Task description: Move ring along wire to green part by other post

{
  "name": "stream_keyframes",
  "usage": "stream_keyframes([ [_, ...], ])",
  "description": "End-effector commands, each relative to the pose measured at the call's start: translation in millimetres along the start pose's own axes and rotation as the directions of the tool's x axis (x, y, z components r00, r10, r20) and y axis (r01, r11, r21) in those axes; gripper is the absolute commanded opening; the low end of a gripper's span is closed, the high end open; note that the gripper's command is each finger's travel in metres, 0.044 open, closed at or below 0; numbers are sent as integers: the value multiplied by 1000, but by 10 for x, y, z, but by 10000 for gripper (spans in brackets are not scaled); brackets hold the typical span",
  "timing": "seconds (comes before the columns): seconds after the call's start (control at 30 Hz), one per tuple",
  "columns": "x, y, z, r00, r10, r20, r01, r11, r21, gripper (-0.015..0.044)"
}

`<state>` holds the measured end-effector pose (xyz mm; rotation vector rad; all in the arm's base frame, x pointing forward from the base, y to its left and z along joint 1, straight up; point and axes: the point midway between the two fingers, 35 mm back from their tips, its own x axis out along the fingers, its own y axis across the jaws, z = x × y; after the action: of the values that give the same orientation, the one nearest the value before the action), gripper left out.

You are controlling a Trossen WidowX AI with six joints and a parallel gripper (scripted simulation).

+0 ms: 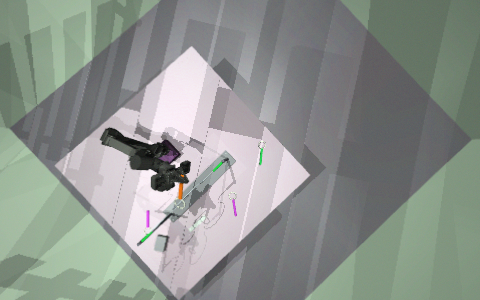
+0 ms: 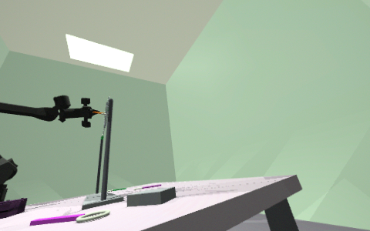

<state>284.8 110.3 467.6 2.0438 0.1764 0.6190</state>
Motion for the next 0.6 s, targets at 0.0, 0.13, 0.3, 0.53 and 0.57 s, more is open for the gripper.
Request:
stream_keyframes([
  [0.0, -4, -5, -7, 1000, -23, -9, 23, 999, -45, -150],
  [0.13, -7, -21, -6, 999, -48, -14, 46, 995, -88, -150],
  [0.3, -10, -41, -4, 997, -79, -18, 75, 987, -142, -150],
  [0.53, -17, -68, 2, 992, -122, -21, 115, 969, -218, -150],
  [0.57, -18, -72, 3, 991, -129, -21, 121, 966, -228, -150],
])
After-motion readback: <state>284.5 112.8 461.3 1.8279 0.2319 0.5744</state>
